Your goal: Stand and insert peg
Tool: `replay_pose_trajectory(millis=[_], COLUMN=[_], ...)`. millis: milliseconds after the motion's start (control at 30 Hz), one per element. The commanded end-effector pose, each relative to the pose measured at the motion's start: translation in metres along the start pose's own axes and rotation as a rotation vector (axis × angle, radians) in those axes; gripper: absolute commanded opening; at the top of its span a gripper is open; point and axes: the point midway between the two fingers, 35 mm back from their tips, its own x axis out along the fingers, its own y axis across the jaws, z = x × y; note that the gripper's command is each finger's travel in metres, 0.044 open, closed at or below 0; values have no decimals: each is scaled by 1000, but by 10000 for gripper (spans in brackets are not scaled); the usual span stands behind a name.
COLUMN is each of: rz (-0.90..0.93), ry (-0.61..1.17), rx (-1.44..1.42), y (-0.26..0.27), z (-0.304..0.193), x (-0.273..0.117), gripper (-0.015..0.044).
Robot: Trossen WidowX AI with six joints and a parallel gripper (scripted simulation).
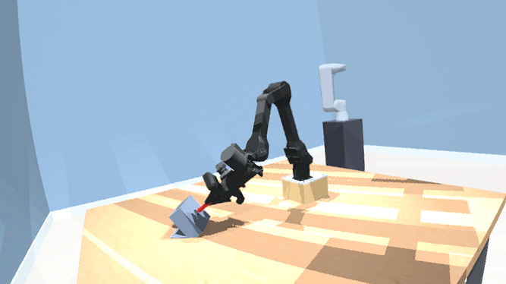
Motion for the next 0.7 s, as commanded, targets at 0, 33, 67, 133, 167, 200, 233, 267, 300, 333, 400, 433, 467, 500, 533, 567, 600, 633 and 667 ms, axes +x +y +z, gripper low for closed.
replay_pose_trajectory(millis=[0,33,67,133,167,200,233,267,300,333,400,433,467,500,533,567,600,633,667], rz=[-2,-2,-2,-2,-2,-2,-2,-2,-2,-2,-2,-2,-2,-2,-2,-2,-2,-2,-2], ry=[0,0,0,0,0,0,0,0,0,0,0,0,0,0,0,0,0,0,0], rx=[-1,-1,-1,-1,-1,-1,-1,-1,-1,-1,-1,-1,-1,-1,-1,-1,-1,-1,-1], y=[-1,-1,-1,-1,-1,-1,-1,0,0,0,1,1,1,2,2,2,2,3,3], z=[0,0,0,0,0,0,0,0,0,0,0,0,0,0,0,0,0,0,0], x=[-1,-1,-1,-1,-1,-1,0,0,0,0,0,0,0,0,0,0,0,0,0], gripper=[0,0,0,0,0,0,0,0,0,0,0,0,0,0,0,0,0,0,0])
